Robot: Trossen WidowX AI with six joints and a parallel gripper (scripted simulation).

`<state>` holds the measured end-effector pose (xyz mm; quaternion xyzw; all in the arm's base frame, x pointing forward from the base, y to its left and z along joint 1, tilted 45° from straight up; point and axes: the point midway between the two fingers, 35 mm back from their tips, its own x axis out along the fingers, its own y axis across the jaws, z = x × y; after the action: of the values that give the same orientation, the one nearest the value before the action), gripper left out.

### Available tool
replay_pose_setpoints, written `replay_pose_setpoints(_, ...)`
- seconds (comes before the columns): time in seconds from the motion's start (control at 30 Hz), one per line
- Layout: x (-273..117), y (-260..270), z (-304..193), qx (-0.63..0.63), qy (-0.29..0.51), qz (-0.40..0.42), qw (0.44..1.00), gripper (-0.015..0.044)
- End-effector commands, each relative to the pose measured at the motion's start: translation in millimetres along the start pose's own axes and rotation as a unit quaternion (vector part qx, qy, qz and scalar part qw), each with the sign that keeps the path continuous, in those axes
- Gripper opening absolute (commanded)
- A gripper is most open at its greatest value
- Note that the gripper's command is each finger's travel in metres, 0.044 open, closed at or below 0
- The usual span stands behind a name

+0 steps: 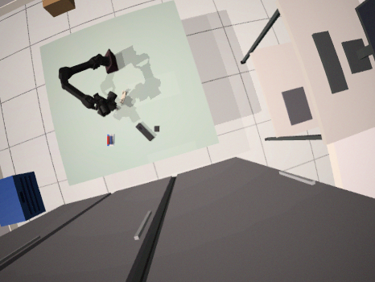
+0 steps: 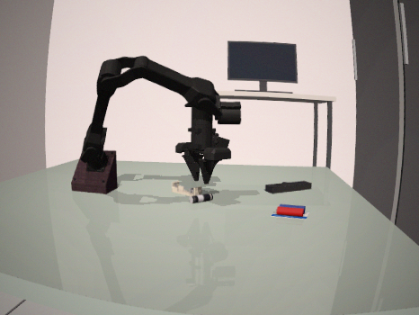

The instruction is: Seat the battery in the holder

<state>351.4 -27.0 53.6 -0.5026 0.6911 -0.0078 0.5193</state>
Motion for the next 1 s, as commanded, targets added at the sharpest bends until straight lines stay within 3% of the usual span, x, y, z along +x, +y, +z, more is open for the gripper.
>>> replay_pose_setpoints(0.0, 2.4, -0.8, -0.4, -0.008, 0.002, -0.002, 1.0, 0.0222)
replay_pose_setpoints(0.97, 49.1, -1.2, -0.9, -0.008, 0.002, -0.003, 1.0, 0.0222)
